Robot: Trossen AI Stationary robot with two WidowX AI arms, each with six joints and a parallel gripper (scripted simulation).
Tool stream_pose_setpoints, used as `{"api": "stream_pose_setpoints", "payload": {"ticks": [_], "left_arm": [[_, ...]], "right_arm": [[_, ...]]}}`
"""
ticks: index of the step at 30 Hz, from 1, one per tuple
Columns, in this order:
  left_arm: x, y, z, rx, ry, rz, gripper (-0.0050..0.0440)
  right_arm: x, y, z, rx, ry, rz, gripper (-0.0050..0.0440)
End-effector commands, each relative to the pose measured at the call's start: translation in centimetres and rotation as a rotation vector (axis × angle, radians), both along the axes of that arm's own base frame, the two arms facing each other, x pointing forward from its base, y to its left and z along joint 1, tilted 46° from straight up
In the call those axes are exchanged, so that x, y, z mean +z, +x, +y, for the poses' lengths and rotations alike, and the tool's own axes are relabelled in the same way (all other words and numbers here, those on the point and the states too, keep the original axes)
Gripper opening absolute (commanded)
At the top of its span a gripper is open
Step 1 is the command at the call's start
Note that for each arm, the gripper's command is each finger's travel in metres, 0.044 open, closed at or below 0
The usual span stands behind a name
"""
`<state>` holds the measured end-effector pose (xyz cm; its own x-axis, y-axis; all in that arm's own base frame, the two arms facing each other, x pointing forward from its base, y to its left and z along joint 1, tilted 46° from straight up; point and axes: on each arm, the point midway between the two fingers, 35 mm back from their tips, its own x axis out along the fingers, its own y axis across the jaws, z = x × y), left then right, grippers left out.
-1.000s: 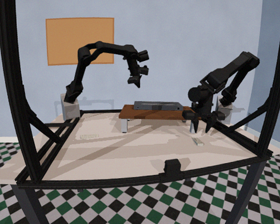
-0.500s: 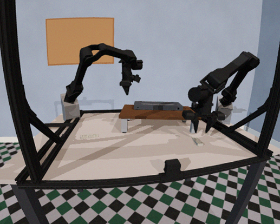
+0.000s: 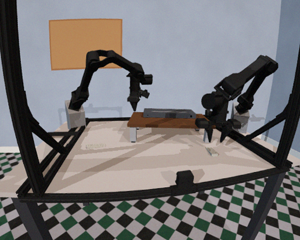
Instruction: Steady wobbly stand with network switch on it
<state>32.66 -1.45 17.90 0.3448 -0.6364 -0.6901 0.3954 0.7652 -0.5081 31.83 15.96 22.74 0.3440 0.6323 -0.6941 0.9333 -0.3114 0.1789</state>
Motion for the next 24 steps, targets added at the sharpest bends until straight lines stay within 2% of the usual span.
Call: {"api": "stream_pose_setpoints", "payload": {"ticks": [1,5,6,24], "left_arm": [[-0.2,0.0,-0.1,0.005,0.001,0.003,0.0000],[-0.2,0.0,-0.1,0.005,0.001,0.003,0.0000],[-1.3,0.5,-1.1,0.005,0.001,0.003,0.0000],[-1.4,0.6,-1.3,0.005,0.001,0.003,0.0000]], "right_arm": [[0.0,0.0,0.0,0.000,0.000,0.000,0.0241],[0.0,0.0,0.0,0.000,0.000,0.000,0.0241],[0.0,0.0,0.0,0.000,0.000,0.000,0.0241],[0.0,0.0,0.0,0.000,0.000,0.000,0.0241]]}}
